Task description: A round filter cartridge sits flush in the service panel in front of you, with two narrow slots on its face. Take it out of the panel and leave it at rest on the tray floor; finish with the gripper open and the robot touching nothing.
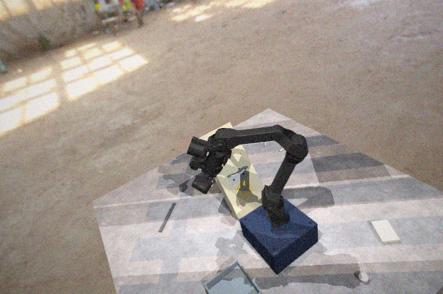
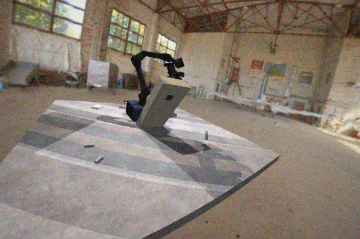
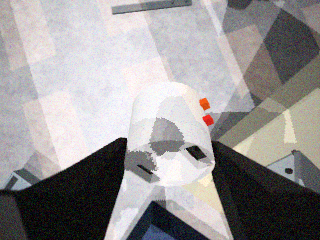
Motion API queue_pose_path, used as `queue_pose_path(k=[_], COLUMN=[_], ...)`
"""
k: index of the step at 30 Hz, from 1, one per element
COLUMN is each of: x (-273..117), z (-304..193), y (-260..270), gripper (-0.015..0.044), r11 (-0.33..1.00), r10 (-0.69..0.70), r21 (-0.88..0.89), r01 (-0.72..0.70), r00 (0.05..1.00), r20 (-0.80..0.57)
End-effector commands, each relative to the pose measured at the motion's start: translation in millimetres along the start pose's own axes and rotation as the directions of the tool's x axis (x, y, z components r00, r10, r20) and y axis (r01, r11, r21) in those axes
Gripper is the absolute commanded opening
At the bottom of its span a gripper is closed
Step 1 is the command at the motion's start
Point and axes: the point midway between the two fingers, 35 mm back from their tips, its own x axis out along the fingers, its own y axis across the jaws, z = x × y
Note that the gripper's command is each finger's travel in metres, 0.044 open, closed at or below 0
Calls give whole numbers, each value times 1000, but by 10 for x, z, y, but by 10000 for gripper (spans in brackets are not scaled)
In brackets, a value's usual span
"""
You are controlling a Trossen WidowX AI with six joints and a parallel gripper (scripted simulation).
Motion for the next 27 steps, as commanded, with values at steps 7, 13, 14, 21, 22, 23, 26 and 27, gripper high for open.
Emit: queue_pose_path(k=[7,13,14,21,22,23,26,27], x=[22,15,12,-3,-3,2,66,93], z=[-99,-208,-230,-311,-311,-317,-400,-438], y=[521,828,879,1048,1048,1057,1175,1225], gripper=[0,0,0,0,0,0,0,0], r11=[957,893,880,829,829,827,801,790], r10=[144,226,239,284,284,285,304,312], r21=[-253,-394,-416,-491,-491,-493,-524,-538], r01=[-141,-217,-230,-269,-269,-270,-288,-296], r00=[990,974,970,958,958,957,951,948], r20=[-5,-25,-29,-46,-46,-47,-58,-63])
